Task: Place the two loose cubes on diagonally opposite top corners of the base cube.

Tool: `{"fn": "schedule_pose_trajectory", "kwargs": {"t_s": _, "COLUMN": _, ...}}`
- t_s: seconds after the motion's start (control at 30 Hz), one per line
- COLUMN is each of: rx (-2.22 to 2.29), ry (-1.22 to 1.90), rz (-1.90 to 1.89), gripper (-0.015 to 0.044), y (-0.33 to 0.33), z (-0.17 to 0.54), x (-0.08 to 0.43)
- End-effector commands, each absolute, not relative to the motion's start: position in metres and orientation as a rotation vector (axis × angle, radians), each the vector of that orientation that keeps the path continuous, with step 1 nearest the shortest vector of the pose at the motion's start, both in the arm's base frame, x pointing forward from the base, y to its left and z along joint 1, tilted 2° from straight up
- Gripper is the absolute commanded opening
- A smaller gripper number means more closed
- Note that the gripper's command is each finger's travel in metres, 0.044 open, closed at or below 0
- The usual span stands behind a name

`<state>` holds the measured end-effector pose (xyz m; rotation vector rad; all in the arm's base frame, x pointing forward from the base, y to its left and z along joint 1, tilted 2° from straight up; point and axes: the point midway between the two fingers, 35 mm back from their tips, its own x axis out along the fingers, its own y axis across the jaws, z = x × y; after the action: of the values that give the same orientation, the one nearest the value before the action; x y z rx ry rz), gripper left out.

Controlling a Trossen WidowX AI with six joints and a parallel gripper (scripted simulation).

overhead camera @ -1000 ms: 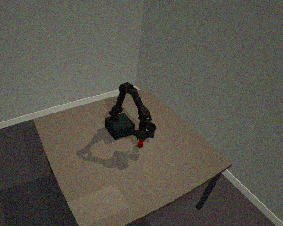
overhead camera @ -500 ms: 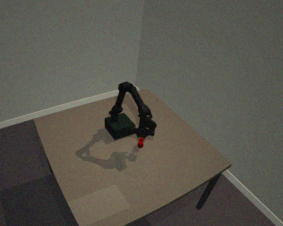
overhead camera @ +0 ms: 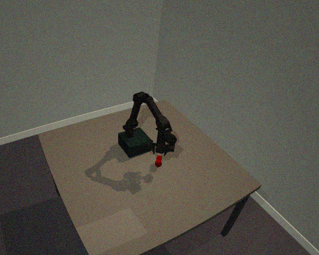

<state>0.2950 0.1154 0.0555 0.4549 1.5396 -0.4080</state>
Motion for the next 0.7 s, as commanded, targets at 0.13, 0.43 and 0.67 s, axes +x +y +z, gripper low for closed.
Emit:
{"fn": "schedule_pose_trajectory", "kwargs": {"t_s": 0.13, "rx": 0.455, "ry": 1.537, "rz": -0.406, "gripper": 0.0400, "y": 0.115, "z": 0.062, "x": 0.296}}
{"fn": "schedule_pose_trajectory", "kwargs": {"t_s": 0.43, "rx": 0.461, "ry": 1.569, "rz": -0.376, "gripper": 0.0400, "y": 0.189, "z": 0.066, "x": 0.253}}
{"fn": "schedule_pose_trajectory", "kwargs": {"t_s": 0.67, "rx": 0.463, "ry": 1.549, "rz": -0.401, "gripper": 0.0400, "y": 0.233, "z": 0.068, "x": 0.213}}
